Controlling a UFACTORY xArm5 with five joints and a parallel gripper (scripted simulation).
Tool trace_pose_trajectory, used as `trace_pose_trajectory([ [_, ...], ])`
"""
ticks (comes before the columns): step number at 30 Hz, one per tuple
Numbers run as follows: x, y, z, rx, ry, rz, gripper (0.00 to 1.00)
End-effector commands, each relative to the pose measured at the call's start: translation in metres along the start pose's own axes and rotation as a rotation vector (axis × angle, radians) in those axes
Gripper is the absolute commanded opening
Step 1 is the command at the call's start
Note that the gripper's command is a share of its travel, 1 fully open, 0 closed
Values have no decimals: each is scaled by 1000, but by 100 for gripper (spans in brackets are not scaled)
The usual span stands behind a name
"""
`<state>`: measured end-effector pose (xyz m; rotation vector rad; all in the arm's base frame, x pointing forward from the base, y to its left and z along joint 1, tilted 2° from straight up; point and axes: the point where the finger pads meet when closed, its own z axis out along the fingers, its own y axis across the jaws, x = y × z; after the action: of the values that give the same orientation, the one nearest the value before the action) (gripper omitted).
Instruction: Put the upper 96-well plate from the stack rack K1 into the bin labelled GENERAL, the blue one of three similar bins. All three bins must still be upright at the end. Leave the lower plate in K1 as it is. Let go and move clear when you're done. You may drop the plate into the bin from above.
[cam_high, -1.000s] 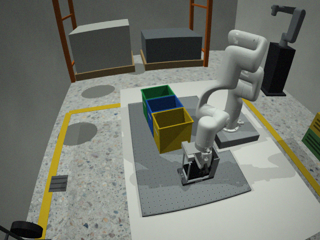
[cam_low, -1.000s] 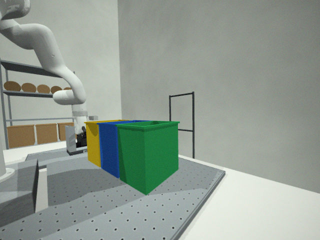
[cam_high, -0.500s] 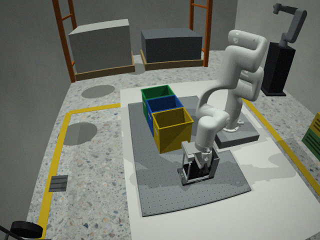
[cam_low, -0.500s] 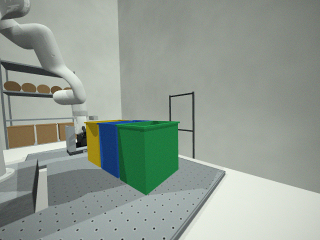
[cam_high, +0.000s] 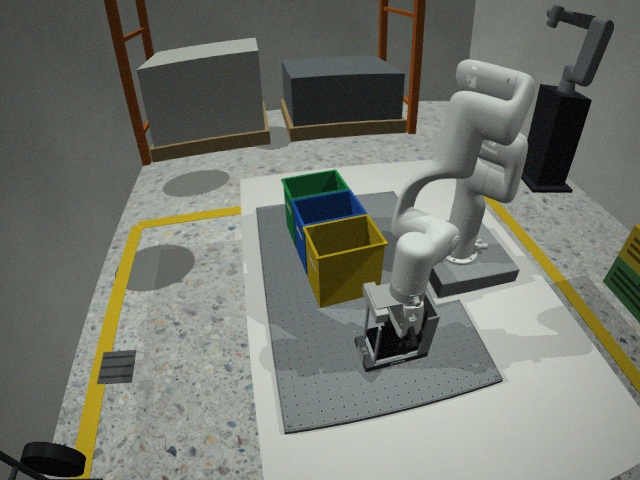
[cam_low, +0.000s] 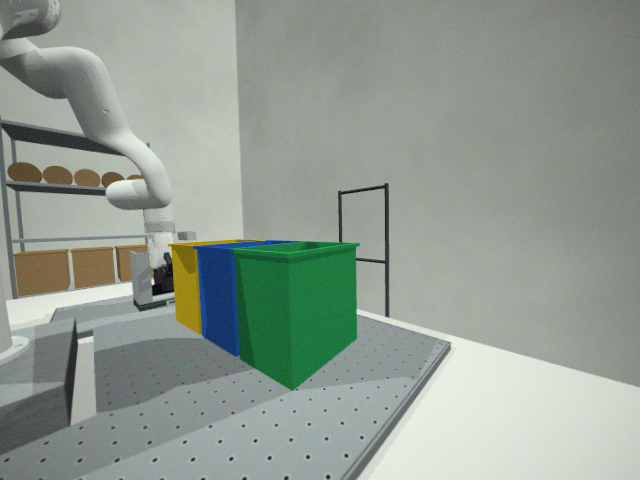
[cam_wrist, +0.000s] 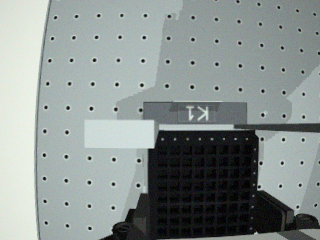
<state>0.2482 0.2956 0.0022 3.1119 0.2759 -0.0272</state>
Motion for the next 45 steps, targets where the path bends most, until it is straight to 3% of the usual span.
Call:
trace_pose_trajectory([
  [1,1,-1,-1,2,3,0,0],
  [26,1,-1,-1,2,3,0,0],
  [45,1,-1,-12,2,3,0,0],
])
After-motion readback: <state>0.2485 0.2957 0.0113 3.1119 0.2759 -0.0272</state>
